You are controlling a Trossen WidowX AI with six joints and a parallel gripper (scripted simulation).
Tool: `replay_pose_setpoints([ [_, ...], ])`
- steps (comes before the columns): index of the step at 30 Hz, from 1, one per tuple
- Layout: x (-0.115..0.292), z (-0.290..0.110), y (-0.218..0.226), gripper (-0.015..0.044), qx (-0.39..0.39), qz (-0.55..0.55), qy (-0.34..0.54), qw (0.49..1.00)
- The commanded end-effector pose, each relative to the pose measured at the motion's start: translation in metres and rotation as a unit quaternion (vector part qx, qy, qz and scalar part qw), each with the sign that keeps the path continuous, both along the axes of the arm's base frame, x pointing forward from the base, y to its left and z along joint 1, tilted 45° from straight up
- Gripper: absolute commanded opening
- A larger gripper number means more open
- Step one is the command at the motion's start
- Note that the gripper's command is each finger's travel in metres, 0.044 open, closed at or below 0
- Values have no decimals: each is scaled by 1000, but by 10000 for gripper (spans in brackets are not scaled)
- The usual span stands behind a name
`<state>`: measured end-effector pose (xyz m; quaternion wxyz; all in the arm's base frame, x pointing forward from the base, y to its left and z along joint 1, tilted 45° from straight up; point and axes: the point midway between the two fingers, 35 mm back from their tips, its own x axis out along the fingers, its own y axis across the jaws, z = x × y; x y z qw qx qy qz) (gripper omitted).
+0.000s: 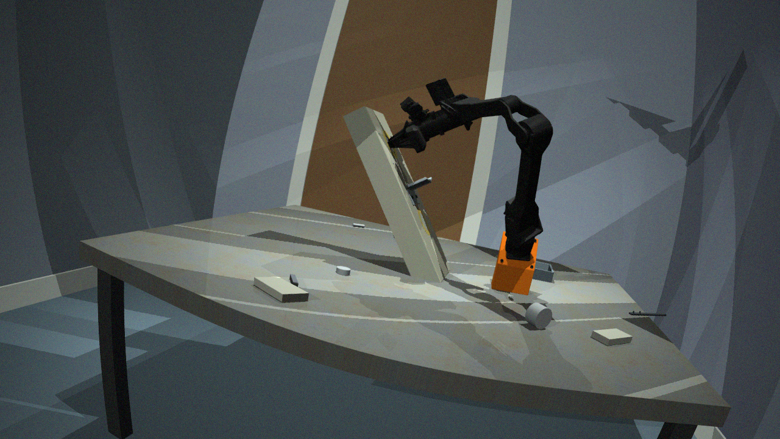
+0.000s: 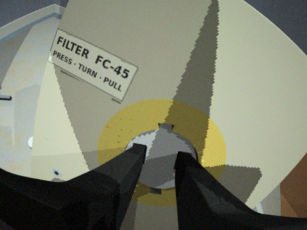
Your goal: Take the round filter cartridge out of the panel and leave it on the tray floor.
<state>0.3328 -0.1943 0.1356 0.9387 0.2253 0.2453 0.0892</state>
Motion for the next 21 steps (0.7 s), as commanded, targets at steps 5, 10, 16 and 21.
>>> replay_pose_setpoints([
  [5,5,-4,2,105,0,1,4,1000],
  [10,1,-1,0,78,1,0,0,1000],
  [16,1,-1,0,18,1,0,0,1000],
  [21,3,-3,1,0,-22,11,-5,1000],
])
